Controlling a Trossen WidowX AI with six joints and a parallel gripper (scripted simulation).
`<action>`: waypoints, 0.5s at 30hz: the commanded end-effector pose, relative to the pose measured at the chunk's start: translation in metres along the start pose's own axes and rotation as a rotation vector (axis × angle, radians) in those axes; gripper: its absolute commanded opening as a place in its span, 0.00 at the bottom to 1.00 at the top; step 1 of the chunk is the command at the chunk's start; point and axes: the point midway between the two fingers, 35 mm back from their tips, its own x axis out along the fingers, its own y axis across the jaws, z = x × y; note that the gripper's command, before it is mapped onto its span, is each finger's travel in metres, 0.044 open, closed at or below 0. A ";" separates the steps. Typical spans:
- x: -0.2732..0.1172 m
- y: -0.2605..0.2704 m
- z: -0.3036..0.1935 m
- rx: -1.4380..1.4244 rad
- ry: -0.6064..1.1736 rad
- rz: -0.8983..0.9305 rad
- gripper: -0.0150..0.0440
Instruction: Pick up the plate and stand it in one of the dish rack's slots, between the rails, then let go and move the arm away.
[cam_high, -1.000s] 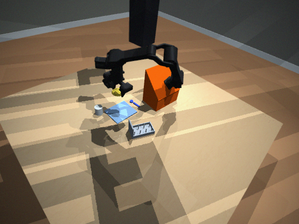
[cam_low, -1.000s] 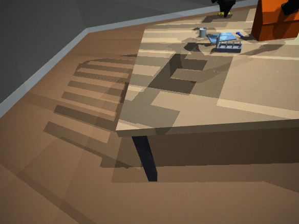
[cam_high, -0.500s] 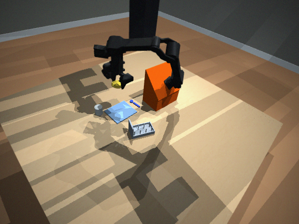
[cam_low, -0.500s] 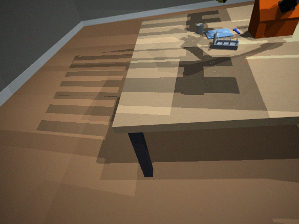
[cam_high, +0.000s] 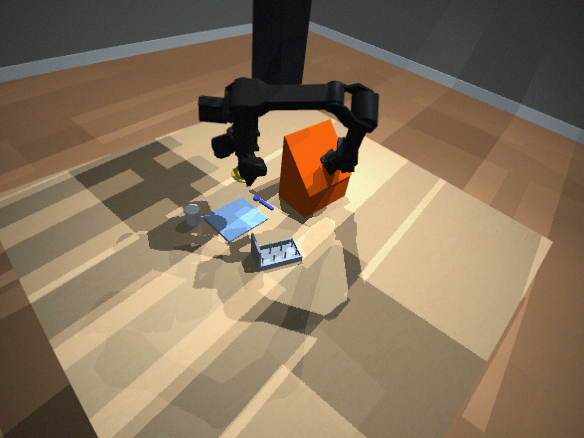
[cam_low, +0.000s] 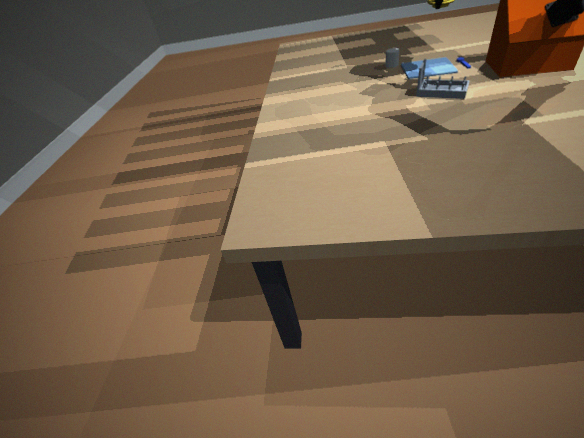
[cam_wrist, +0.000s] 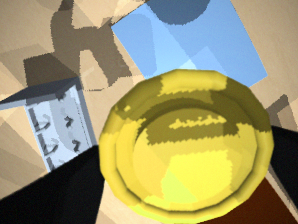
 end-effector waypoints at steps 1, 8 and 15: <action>-0.003 0.020 -0.012 0.146 -0.004 0.003 0.25; -0.004 0.049 -0.032 0.386 -0.004 0.003 0.25; -0.004 0.075 -0.055 0.625 -0.002 0.005 0.25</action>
